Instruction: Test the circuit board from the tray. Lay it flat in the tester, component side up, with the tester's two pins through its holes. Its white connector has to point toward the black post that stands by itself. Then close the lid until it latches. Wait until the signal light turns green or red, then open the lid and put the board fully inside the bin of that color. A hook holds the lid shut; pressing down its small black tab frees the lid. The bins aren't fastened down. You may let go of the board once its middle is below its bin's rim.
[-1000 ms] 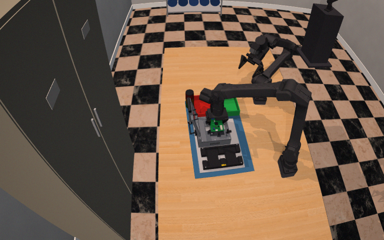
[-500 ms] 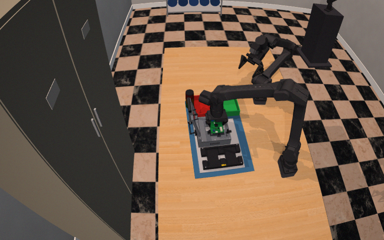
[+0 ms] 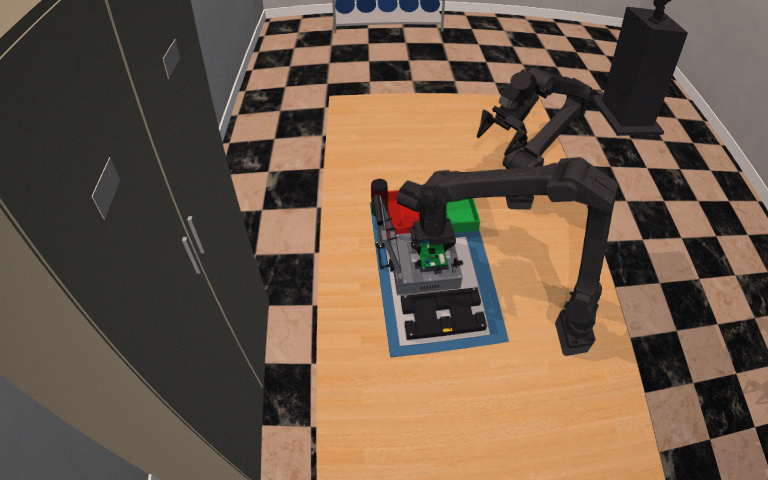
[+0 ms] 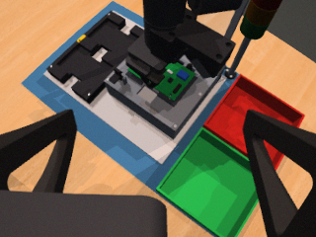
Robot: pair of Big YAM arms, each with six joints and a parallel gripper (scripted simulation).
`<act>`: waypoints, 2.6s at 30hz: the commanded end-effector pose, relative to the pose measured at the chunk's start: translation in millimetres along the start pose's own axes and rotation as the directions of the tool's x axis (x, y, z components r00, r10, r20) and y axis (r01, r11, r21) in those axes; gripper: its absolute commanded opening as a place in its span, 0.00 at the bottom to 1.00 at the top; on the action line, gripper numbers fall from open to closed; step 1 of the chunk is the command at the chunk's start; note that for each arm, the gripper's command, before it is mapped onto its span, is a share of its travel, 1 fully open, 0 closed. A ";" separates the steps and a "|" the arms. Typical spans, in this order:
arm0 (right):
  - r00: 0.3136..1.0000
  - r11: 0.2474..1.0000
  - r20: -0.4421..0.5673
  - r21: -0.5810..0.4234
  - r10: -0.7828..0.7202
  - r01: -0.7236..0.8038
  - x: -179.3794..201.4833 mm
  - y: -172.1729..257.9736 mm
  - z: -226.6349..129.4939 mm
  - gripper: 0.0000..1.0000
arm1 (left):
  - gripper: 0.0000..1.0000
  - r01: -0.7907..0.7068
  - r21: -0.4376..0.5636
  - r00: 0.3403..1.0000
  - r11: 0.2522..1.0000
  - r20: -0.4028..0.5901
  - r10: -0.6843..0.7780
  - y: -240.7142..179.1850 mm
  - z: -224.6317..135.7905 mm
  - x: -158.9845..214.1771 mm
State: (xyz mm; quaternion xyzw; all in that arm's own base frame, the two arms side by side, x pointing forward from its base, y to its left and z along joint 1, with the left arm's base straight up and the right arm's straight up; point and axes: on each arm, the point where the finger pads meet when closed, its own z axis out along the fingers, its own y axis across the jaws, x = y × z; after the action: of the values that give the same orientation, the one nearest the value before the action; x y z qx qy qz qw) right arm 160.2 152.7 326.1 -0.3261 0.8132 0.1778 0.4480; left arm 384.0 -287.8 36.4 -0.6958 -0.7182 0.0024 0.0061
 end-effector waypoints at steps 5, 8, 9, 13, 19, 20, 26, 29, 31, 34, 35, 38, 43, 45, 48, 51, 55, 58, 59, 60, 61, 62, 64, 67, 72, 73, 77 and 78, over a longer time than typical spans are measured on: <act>1.000 1.000 0.026 0.006 0.007 -0.007 -15.6 -2.1 -10.1 1.00 | 0.68 0.001 -0.003 1.000 1.000 0.002 -0.001 10.9 -4.0 -3.4; 1.000 1.000 0.026 0.006 0.007 -0.007 -15.6 -2.1 -10.1 1.00 | 0.68 0.001 -0.015 1.000 1.000 0.012 0.000 12.2 -10.1 -4.4; 1.000 1.000 0.026 0.006 0.007 -0.007 -15.6 -2.1 -10.1 1.00 | 0.68 0.001 -0.015 1.000 1.000 0.012 0.000 12.2 -10.2 -4.4; 1.000 1.000 0.026 0.006 0.007 -0.007 -15.6 -2.1 -10.1 1.00 | 0.68 0.000 -0.010 1.000 1.000 0.010 0.000 13.7 -3.1 -4.7; 1.000 1.000 0.026 0.006 0.007 -0.007 -15.6 -2.1 -10.1 1.00 | 0.68 0.001 0.014 1.000 1.000 -0.012 -0.001 -2.0 21.2 5.4; 1.000 1.000 0.026 0.006 0.007 -0.007 -15.6 -2.1 -10.1 1.00 | 0.68 0.001 0.014 1.000 1.000 -0.011 -0.001 -2.0 23.9 5.1; 1.000 1.000 0.026 0.006 0.007 -0.007 -15.6 -2.1 -10.1 1.00 | 0.68 0.001 0.016 1.000 1.000 -0.012 -0.001 -2.5 35.0 5.6; 1.000 1.000 0.026 0.006 0.007 -0.007 -15.6 -2.1 -10.1 1.00 | 0.68 0.001 0.016 1.000 1.000 -0.012 -0.001 -2.5 35.4 5.7; 1.000 1.000 0.026 0.006 0.007 -0.007 -15.6 -2.1 -10.1 1.00 | 0.68 0.001 0.016 1.000 1.000 -0.012 -0.001 -2.5 35.4 5.7; 1.000 1.000 0.026 0.006 0.007 -0.007 -15.6 -2.1 -10.1 1.00 | 0.68 0.001 -0.020 1.000 1.000 0.016 -0.001 12.7 -3.0 -4.2; 1.000 1.000 0.026 0.006 0.007 -0.007 -15.6 -2.1 -10.1 1.00 | 0.68 0.001 -0.020 1.000 1.000 0.016 -0.001 12.7 -3.0 -4.2; 1.000 1.000 0.026 0.006 0.007 -0.007 -15.6 -2.1 -10.1 1.00 | 0.68 0.001 -0.020 1.000 1.000 0.016 -0.001 12.7 -3.0 -4.2; 1.000 1.000 0.026 0.006 0.007 -0.007 -15.6 -2.1 -10.1 1.00 | 0.79 -0.001 -0.009 1.000 1.000 0.010 0.001 1.9 5.2 -1.6; 1.000 1.000 0.026 0.006 0.007 -0.007 -15.6 -2.1 -10.1 1.00 | 0.98 -0.001 -0.009 1.000 1.000 0.010 0.001 1.9 5.2 -1.6; 1.000 1.000 0.026 0.006 0.007 -0.007 -15.6 -2.1 -10.1 1.00 | 0.98 -0.001 -0.009 1.000 1.000 0.010 0.001 1.9 5.2 -1.6; 1.000 1.000 0.026 0.006 0.007 -0.007 -15.6 -2.1 -10.1 1.00 | 1.00 -0.003 -0.013 1.000 1.000 0.023 0.003 0.8 5.9 5.9; 1.000 1.000 0.026 0.006 0.007 -0.007 -15.6 -2.1 -10.1 1.00 | 1.00 -0.003 -0.028 0.997 1.000 0.076 0.005 4.0 0.9 3.8; 1.000 1.000 0.026 0.006 0.007 -0.007 -15.6 -2.1 -10.1 1.00 | 1.00 -0.097 -0.123 0.978 0.988 0.174 0.118 15.7 -44.5 -39.3; 1.000 1.000 0.026 0.006 0.007 -0.007 -15.6 -2.1 -10.1 1.00 | 1.00 -0.100 -0.148 0.971 0.984 0.202 0.129 17.5 -54.5 -45.8; 1.000 1.000 0.026 0.006 0.007 -0.007 -15.6 -2.1 -10.1 1.00 | 1.00 -0.090 -0.142 0.968 0.986 0.219 0.120 15.2 -50.5 -38.9; 1.000 1.000 0.026 0.006 0.007 -0.007 -15.6 -2.1 -10.1 1.00 | 1.00 -0.090 -0.151 0.960 0.984 0.252 0.126 15.9 -53.9 -41.0; 1.000 1.000 0.026 0.006 0.007 -0.007 -15.6 -2.1 -10.1 1.00 | 1.00 -0.082 -0.141 0.954 0.987 0.276 0.119 12.9 -47.7 -32.4; 1.000 1.000 0.026 0.006 0.007 -0.007 -15.6 -2.1 -10.1 1.00 | 1.00 -0.084 -0.151 0.941 0.985 0.313 0.128 13.4 -50.7 -33.8; 1.000 1.000 0.026 0.006 0.007 -0.007 -15.6 -2.1 -10.1 1.00 | 1.00 -0.087 -0.149 0.914 0.985 0.382 0.139 12.9 -46.9 -35.1; 1.000 1.000 0.026 0.006 0.007 -0.007 -15.6 -2.1 -10.1 1.00 | 1.00 -0.049 -0.118 0.847 0.992 0.521 0.104 8.1 -48.9 -23.8; 1.000 1.000 0.026 0.006 0.007 -0.007 -15.6 -2.1 -10.1 1.00 | 1.00 -0.037 -0.097 0.841 0.995 0.534 0.084 6.7 -44.4 -17.0; 1.000 1.000 0.026 0.006 0.007 -0.007 -15.6 -2.1 -10.1 1.00 | 1.00 -0.002 -0.018 0.826 1.000 0.564 0.012 0.3 -22.5 3.7; 1.000 1.000 0.026 0.006 0.007 -0.007 -15.6 -2.1 -10.1 1.00 | 1.00 0.003 -0.008 0.821 1.000 0.570 0.002 -0.8 -20.7 6.7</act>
State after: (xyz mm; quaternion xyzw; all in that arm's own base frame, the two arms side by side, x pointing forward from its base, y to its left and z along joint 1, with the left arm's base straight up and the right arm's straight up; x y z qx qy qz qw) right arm 160.2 152.7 326.1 -0.3261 0.8132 0.1778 0.4480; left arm 381.9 -292.0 72.2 -0.6747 -0.6768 0.2001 -0.2160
